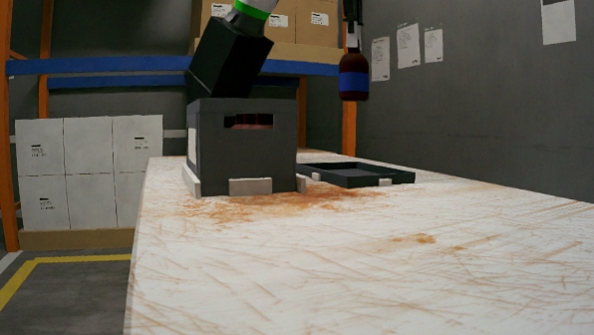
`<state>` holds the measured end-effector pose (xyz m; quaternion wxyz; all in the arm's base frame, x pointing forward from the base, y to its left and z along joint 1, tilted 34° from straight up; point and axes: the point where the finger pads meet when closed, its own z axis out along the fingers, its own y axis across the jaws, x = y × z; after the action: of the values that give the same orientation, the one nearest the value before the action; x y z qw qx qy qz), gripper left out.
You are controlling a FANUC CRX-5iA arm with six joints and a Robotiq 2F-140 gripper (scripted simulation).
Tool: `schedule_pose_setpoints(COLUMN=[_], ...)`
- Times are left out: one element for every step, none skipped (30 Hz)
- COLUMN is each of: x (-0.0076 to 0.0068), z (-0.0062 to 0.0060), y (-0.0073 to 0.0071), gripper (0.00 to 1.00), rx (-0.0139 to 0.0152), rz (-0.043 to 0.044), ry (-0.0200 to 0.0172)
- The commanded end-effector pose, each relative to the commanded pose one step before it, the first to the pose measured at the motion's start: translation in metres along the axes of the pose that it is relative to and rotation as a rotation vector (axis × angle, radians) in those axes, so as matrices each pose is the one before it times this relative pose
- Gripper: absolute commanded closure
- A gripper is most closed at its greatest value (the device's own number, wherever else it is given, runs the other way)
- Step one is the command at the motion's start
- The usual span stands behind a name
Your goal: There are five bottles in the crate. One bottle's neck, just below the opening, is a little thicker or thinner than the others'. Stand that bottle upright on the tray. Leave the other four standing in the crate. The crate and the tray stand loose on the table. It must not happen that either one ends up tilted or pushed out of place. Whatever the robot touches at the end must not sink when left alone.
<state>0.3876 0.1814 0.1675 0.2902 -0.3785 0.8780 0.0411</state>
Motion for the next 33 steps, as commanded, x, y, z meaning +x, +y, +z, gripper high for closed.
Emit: schedule_pose_setpoints(x=[-0.00059,0.0,0.0,0.0,0.0,0.0,0.0,0.0,0.0,0.0,0.0,0.0,0.0,0.0,0.0,0.0,0.0,0.0,0.0,0.0,0.0,0.0,0.0,0.0,0.0,0.0,0.0,-0.00001,-0.00001,-0.00001,0.0,0.0,-0.00001], z=[-0.00043,0.0,0.0,0.0,0.0,0.0,0.0,0.0,0.0,0.0,0.0,0.0,0.00001,0.00004,0.00007,0.00012,0.00017,0.00023,0.0003,0.00038,0.00046,0.00055,0.0,0.0,0.00065,0.00075,0.00085,0.00095,0.00105,0.00116,0.00128,0.00138,0.00148], y=[-0.00022,0.0,0.0,0.0,0.0,0.0,0.0,0.0,0.0,0.0,0.0,0.0,0.0,0.0,0.0,0.0,0.0,0.0,0.0,0.0,0.0,0.0,0.0,0.0,0.0,0.0,0.0,0.0,0.0,0.0,0.0,0.0,0.0], gripper=[0.9,0.9,0.9,0.9,0.9,0.9,0.9,0.9,0.9,0.9,0.9,0.9,0.9,0.9,0.9,0.9,0.9,0.9,0.9,0.9,0.9,0.9,0.9,0.9,0.9,0.9,0.9,0.9,0.9,0.9,0.9,0.9,0.9], rx=[0.00046,0.0,0.0,0.0,0.0,0.0,0.0,0.0,0.0,0.0,0.0,0.0,0.0,0.0,0.0,0.0,0.0,0.0,0.0,0.0,0.0,0.0,0.0,0.0,0.0,0.0,0.0,0.0,0.0,0.0,0.0,0.0,0.00001], rz=[-0.00001,0.0,0.0,0.0,0.0,0.0,0.0,0.0,0.0,0.0,0.0,0.0,0.0,0.0,0.0,0.0,0.0,0.0,0.0,0.0,0.0,0.0,0.0,0.0,0.0,0.0,0.0,0.0,0.0,0.0,0.0,0.0,0.0], ry=[-0.0012,0.0,0.0,0.0,0.0,0.0,0.0,0.0,0.0,0.0,0.0,0.0,0.0,0.0,0.0,0.0,0.0,0.0,0.0,0.0,0.0,0.0,0.0,0.0,0.0,0.0,0.0,0.0,0.0,0.0,0.0,0.0,0.0])
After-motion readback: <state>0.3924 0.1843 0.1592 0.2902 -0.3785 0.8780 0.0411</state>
